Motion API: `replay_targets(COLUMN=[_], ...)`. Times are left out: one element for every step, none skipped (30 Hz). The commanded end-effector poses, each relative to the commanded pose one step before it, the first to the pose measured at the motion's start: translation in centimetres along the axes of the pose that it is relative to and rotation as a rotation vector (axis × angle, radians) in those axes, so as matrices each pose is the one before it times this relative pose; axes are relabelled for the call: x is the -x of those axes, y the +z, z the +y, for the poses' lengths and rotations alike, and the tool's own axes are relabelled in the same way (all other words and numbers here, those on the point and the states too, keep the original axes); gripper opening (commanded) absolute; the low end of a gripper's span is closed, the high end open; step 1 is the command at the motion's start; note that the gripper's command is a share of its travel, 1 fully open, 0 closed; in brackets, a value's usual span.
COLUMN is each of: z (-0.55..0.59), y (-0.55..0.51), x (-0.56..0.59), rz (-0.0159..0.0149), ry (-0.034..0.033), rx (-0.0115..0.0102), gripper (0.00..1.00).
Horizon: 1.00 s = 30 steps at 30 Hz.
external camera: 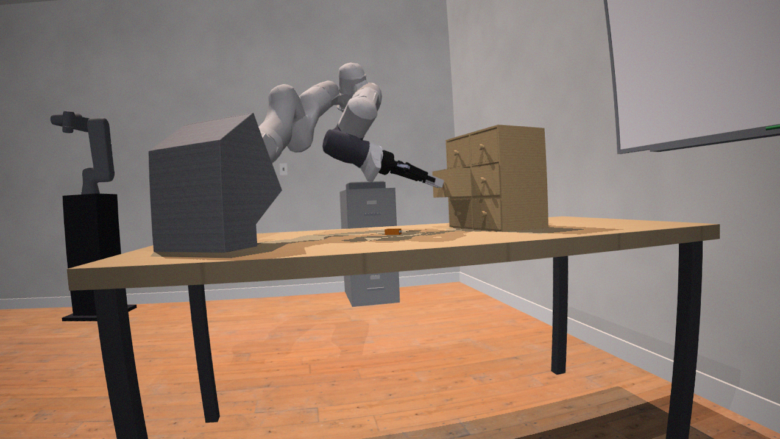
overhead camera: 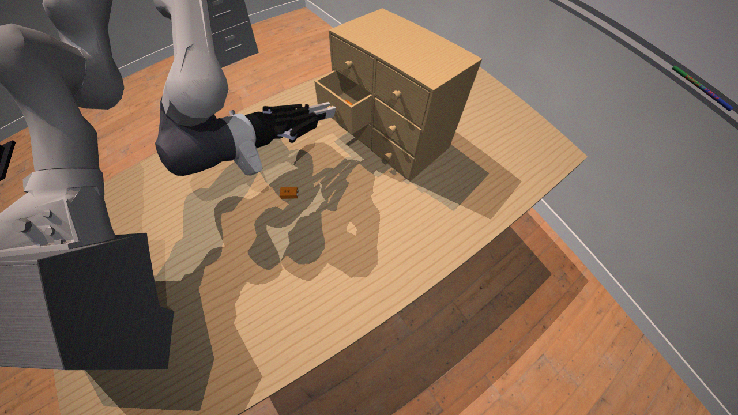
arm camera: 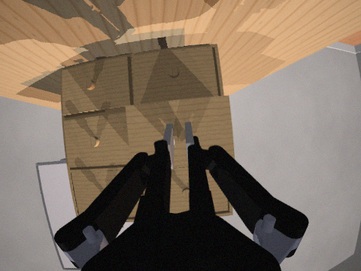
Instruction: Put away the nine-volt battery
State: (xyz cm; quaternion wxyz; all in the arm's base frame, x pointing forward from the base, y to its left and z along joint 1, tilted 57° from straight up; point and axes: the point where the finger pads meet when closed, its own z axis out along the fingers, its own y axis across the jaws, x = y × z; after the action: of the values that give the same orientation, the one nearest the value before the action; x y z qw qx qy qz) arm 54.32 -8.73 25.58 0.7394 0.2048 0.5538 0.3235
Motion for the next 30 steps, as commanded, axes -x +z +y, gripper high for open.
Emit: replay_targets(z=[0.031,0.000,0.000,0.000,0.000,0.000,0.000,0.000,0.000,0.000,0.000,0.000,0.000,0.000,0.000,0.000,0.000,0.000,0.000,0.000,0.000,0.000,0.000,0.000,0.000,0.000,0.000,-0.001,0.001,-0.001], y=[-0.143,0.000,0.000,0.000,0.000,0.000,0.000,0.000,0.000,0.000,0.000,0.000,0.000,0.000,0.000,0.000,0.000,0.000,0.000,0.000,0.000,0.000,0.000,0.000,0.000,-0.008,-0.053,-0.128,-0.218,-0.310], x=[-0.007,0.000,0.000,0.000,0.000,0.000,0.000,0.000,0.000,0.000,0.000,0.000,0.000,0.000,0.000,0.000,0.000,0.000,0.000,0.000,0.000,0.000,0.000,0.000,0.000,-0.003,-0.020,-0.047,-0.079,-0.113], rz=[-0.00032,0.00000,0.00000,0.00000,0.00000,0.00000,0.00000,0.00000,0.00000,0.00000,0.00000,0.00000,0.00000,0.00000,0.00000,0.00000,0.00000,0.00000,0.00000,0.00000,0.00000,0.00000,0.00000,0.00000,0.00000,0.00000,0.00001,0.00001,-0.00001,0.00001], ry=[-0.00476,0.00000,0.00000,0.00000,0.00000,0.00000,0.00000,0.00000,0.00000,0.00000,0.00000,0.00000,0.00000,0.00000,0.00000,0.00000,0.00000,0.00000,0.00000,0.00000,0.00000,0.00000,0.00000,0.00000,0.00000,0.00000,-0.00001,-0.00001,0.00001,-0.00001], rx=[0.00152,0.00000,0.00000,0.00000,0.00000,0.00000,0.00000,0.00000,0.00000,0.00000,0.00000,0.00000,0.00000,0.00000,0.00000,0.00000,0.00000,0.00000,0.00000,0.00000,0.00000,0.00000,0.00000,0.00000,0.00000,0.00000,0.00000,0.00000,0.00000,0.00000], gripper=[0.08,0.08,0.08,0.08,0.08,0.08,0.08,0.08,0.08,0.10,0.10,0.13,0.13,0.15,0.15,0.18,0.18,0.18,0.18,0.20,0.20,0.20,0.20,0.20,0.20,0.20,0.20,0.20,0.20,0.20])
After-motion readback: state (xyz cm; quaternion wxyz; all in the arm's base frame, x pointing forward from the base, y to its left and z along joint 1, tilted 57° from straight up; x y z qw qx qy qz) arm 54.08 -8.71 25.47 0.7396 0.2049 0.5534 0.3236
